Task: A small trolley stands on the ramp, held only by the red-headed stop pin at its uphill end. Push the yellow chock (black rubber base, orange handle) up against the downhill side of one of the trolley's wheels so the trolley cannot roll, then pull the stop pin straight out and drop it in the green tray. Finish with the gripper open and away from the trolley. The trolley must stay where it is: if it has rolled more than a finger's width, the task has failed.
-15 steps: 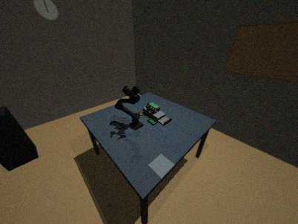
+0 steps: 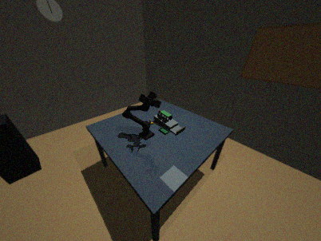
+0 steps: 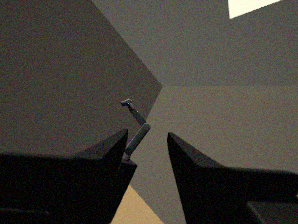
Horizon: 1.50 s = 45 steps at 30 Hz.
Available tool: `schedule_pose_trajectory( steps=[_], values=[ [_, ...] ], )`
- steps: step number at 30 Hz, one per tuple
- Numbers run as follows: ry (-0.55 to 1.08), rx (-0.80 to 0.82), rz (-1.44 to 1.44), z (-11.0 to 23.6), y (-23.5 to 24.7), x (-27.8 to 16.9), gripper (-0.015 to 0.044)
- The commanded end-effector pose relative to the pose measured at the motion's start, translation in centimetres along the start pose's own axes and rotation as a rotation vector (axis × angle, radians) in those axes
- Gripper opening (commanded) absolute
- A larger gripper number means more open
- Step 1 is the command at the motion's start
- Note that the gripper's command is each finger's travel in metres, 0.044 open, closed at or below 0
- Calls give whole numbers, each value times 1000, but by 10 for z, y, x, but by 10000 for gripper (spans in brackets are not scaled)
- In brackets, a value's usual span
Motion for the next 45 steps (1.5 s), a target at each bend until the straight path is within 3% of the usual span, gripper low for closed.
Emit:
schedule_pose_trajectory(
  steps=[1, 12, 23, 33, 45],
  values=[
    [-88, 154, -156, 1, 29, 21, 190],
    [-193, 602, -534, 32, 95, 73, 190],
    [-119, 1114, -841, 99, 144, 115, 190],
    [138, 1574, -993, 179, 166, 135, 190],
    [667, 1978, -935, 280, 161, 131, 190]
  ],
)
Point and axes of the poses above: the point midway between the two fingers, 35 mm back from their tips, its own z axis back along the fingers, its own y axis across the jaws, x = y × z, the point moved 5 cm from there along z, back along the fingers, and after that the axes turned 13 degrees about z, right-handed, at the moved point
